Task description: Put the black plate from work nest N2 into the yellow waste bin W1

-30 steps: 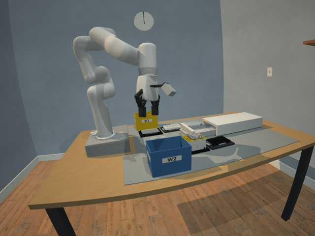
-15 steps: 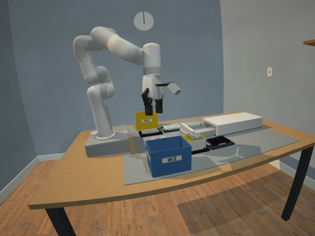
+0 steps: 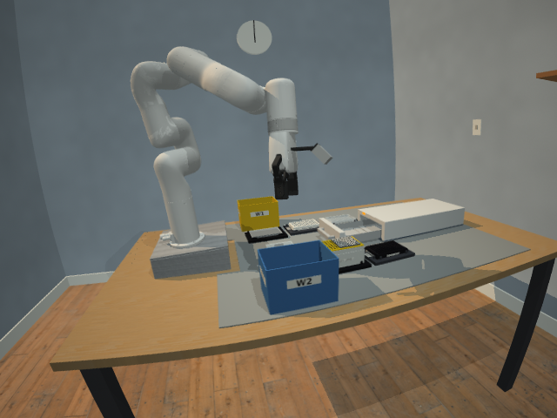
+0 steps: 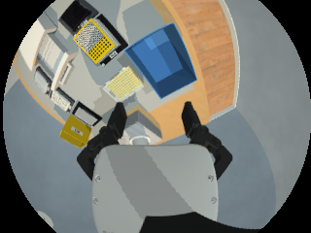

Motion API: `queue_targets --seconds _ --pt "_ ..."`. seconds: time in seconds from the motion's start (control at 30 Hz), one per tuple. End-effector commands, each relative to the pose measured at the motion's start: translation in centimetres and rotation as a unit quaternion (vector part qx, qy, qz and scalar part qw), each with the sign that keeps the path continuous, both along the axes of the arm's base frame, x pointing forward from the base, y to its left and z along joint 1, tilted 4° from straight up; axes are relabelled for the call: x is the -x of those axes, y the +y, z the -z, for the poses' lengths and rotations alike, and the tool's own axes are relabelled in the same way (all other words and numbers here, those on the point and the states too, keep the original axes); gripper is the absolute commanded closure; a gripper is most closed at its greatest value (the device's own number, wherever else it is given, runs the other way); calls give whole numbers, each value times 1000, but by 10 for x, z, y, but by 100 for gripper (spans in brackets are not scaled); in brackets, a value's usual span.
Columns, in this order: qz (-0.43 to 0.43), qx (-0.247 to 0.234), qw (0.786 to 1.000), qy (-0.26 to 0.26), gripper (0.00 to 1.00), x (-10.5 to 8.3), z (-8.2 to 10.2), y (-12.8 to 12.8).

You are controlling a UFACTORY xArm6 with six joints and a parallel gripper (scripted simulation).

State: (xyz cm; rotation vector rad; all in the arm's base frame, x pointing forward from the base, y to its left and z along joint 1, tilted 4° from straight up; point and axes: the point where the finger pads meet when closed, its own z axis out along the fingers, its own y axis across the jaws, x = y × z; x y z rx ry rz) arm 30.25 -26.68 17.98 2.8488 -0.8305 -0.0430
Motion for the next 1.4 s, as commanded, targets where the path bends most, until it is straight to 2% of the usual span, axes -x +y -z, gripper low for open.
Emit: queue_targets --seconds 0.0,0.2,0.27,0.63,0.77,1.03,1.1,1.3,1.37 --pt "-8 -1 1000 -2 0 -19 0 15" --pt "-45 -11 999 -2 0 -37 2 34" --pt "-45 -11 999 -2 0 -37 2 34" --pt "-81 -21 996 -2 0 -69 6 74" --pt "-117 -32 993 -1 0 -77 7 87" --pt "-117 -32 993 -1 0 -90 9 107" --pt "-149 -40 988 1 0 -94 10 116" --pt "-153 -42 987 1 0 -108 12 142" --pt "-153 -42 987 1 0 -108 12 142"
